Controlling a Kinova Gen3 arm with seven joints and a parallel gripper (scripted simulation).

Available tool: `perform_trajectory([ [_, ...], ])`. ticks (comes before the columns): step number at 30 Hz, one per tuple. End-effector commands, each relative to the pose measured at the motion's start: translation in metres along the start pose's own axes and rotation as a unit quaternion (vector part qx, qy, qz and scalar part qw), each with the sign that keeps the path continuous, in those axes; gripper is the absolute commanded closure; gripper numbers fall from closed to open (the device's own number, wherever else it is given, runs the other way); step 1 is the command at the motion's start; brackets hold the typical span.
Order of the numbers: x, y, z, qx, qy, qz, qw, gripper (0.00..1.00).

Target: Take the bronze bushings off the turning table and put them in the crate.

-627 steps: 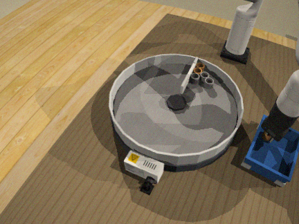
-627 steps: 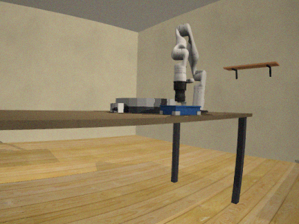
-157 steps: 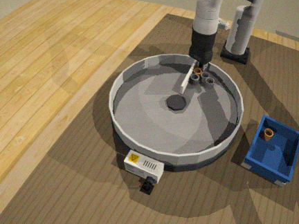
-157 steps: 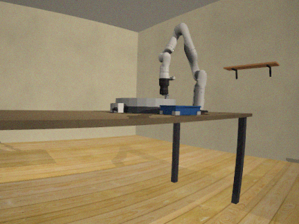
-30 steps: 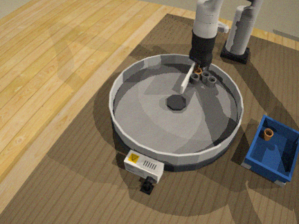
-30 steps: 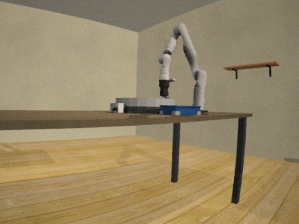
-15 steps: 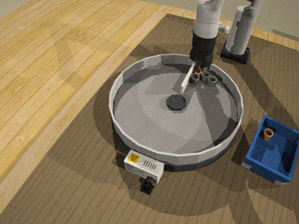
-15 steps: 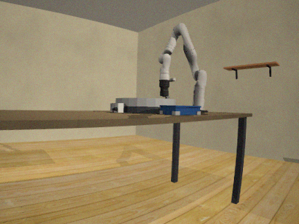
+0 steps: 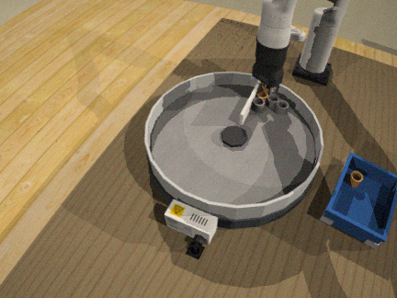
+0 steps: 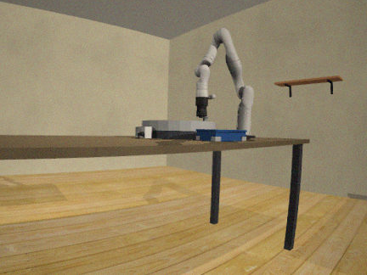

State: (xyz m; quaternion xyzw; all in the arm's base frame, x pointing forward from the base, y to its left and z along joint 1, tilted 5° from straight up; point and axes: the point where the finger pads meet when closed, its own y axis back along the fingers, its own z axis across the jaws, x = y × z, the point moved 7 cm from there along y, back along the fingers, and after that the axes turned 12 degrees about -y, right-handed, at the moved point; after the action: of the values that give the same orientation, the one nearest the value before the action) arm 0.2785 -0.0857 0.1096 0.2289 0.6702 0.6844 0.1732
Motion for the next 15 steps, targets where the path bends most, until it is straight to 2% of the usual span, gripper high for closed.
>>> perform_trajectory([
  [1,-0.0005,0.0005,0.0002,0.0,0.0,-0.001,1.0,1.0],
  [6,-0.0004,0.0079,0.0001,0.0,0.0,-0.001,1.0,1.0],
  [15,-0.0004,0.0079,0.0001,0.0,0.0,-0.001,1.0,1.0],
])
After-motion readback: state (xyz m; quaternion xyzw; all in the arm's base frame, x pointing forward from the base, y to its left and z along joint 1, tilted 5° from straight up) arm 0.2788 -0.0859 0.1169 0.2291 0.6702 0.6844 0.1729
